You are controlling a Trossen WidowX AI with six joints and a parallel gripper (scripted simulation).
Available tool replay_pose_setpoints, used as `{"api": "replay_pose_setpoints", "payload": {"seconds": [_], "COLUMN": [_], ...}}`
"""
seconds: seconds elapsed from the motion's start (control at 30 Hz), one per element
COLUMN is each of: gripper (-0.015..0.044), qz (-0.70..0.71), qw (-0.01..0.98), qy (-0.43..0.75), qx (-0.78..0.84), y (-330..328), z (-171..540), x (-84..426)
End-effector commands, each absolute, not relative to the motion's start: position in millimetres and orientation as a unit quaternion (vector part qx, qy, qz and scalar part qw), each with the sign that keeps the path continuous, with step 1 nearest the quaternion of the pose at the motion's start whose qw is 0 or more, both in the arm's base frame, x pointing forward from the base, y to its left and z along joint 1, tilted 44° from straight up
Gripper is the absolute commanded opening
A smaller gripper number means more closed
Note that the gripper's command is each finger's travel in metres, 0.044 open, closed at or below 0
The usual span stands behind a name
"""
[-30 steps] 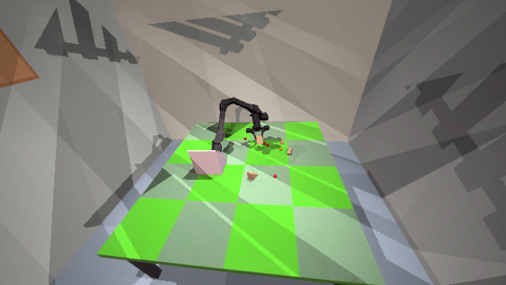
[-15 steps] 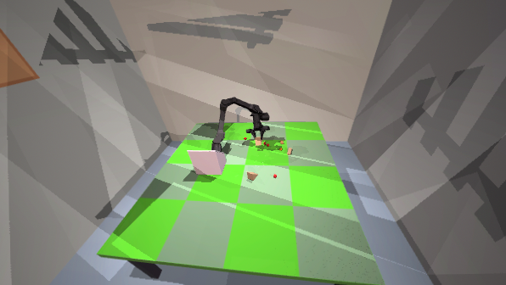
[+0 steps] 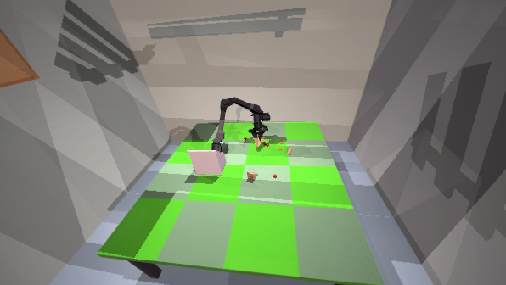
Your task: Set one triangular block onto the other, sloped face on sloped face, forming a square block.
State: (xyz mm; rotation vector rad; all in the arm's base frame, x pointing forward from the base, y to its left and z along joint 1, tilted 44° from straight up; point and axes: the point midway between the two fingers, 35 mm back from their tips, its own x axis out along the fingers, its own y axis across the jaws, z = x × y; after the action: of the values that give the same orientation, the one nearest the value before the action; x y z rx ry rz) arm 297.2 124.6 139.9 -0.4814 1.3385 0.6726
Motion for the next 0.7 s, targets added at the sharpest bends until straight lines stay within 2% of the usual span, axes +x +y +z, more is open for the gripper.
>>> {"api": "replay_pose_setpoints", "payload": {"seconds": [0.0, 0.67], "gripper": [0.0, 0.0], "qz": [0.273, 0.101], "qw": [0.717, 0.707], "qy": [0.622, 0.688], "qx": [-0.161, 0.131], "y": [123.7, 120.9], "z": [137.7, 133.8], "x": [297.0, 297.0]}}
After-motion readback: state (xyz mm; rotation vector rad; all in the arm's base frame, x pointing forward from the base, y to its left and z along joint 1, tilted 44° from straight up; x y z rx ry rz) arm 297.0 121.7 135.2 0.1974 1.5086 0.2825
